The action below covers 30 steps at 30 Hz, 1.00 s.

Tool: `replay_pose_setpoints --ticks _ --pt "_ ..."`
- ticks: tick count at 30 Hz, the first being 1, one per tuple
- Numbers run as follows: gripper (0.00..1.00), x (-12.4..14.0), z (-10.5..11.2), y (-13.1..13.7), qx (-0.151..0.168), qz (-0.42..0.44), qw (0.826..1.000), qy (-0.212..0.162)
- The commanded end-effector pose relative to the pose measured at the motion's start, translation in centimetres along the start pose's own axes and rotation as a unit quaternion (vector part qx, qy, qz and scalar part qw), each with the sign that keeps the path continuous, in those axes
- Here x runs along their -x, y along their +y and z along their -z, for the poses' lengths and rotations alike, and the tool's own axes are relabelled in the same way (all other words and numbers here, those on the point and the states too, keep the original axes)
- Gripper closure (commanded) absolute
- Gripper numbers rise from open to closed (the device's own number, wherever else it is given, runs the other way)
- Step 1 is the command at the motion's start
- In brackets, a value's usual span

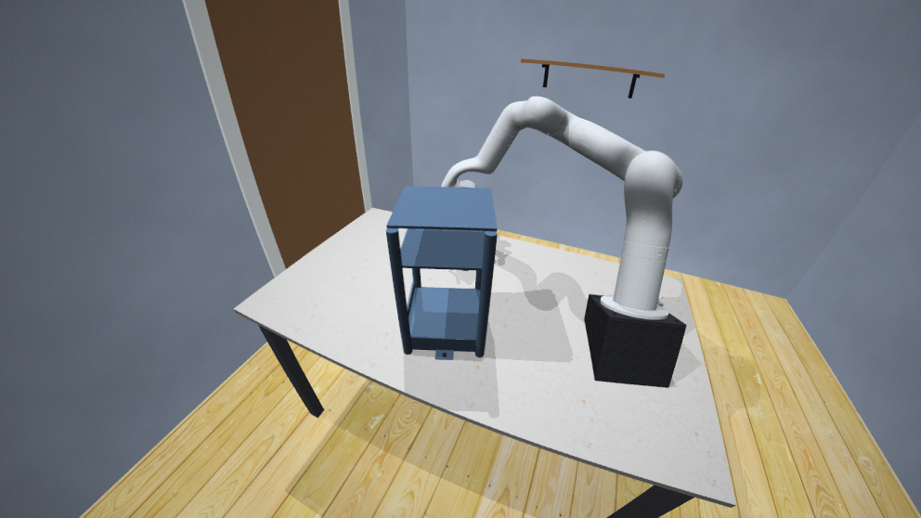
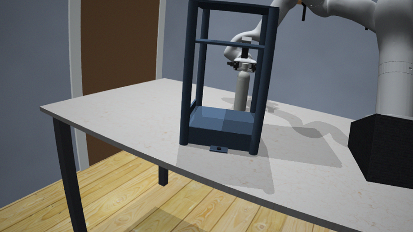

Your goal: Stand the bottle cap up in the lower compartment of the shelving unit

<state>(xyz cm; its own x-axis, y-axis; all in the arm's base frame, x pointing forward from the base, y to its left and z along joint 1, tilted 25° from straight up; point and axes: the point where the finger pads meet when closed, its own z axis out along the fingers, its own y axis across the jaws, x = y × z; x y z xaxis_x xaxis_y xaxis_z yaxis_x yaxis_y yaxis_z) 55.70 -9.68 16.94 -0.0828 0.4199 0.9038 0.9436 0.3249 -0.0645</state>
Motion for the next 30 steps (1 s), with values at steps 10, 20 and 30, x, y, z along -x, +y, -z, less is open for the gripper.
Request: replay_pose_setpoints --ticks 10,20,30 --pt "0.25 3.2 0.0 0.1 0.000 0.001 1.000 0.000" --pt "0.25 5.5 0.0 0.1 0.000 0.001 1.000 0.000" --pt "0.25 6.8 0.0 0.1 0.000 0.001 1.000 0.000"
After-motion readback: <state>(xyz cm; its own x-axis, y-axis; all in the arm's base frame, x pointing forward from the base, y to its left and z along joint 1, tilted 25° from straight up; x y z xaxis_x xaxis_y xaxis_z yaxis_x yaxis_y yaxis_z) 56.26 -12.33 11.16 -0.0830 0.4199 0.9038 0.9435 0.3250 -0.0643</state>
